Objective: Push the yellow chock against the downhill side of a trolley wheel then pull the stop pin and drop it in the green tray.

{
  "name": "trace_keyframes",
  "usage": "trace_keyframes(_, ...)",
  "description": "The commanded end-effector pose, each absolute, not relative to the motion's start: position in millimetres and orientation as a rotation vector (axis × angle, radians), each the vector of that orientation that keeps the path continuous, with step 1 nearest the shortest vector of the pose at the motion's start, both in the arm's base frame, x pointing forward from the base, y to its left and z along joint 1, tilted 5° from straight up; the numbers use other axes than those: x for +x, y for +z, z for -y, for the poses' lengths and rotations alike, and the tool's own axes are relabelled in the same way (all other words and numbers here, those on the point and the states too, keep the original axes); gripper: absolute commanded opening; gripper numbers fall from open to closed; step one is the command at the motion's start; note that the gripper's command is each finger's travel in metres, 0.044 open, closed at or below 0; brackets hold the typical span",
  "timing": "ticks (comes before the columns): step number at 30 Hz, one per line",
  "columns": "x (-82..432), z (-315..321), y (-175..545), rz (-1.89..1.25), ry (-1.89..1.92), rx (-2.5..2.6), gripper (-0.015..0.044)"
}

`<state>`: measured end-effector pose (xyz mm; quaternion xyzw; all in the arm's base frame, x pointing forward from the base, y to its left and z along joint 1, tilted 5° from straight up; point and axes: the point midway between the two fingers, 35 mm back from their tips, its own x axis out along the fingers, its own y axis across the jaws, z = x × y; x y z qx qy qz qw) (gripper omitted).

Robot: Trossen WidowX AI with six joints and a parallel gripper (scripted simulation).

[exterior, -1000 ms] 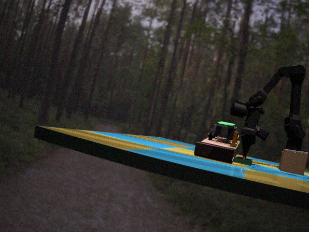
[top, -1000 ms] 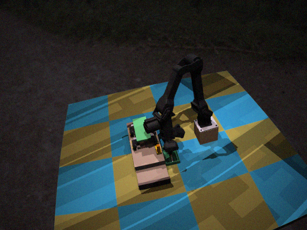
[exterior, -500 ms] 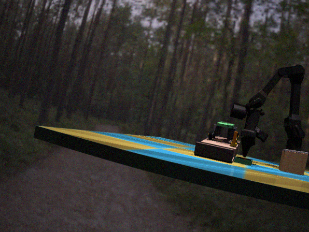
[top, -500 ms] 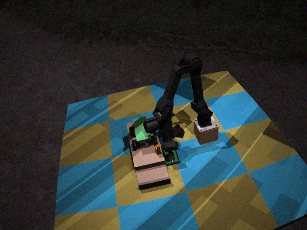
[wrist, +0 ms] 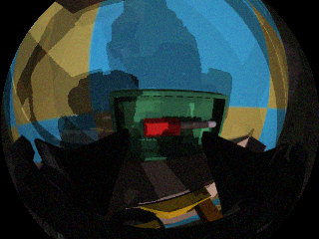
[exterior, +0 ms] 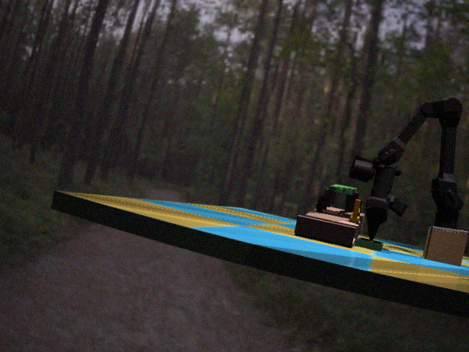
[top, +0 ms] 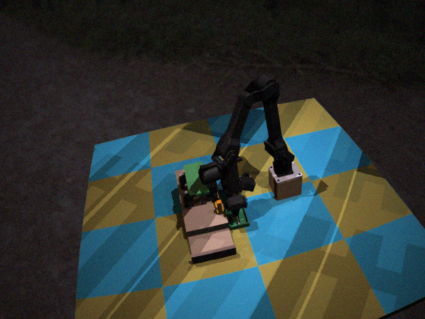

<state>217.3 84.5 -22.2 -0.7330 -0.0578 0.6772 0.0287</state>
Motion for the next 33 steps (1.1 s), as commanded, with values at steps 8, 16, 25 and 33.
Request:
trace_keyframes(8, 213.2, -84.8, 2.6, 0.186, 2.09, -2.26, 0.0366)
trace_keyframes(16, 211.2, -85.4, 24.7, 0.187, 2.09, -2.26, 0.044)
trace_keyframes(25, 209.9, -87.4, 54.7, 0.187, 2.09, -2.26, 0.044)
trace_keyframes(33, 210.3, -88.9, 67.0, 0.188, 2.09, -2.26, 0.044)
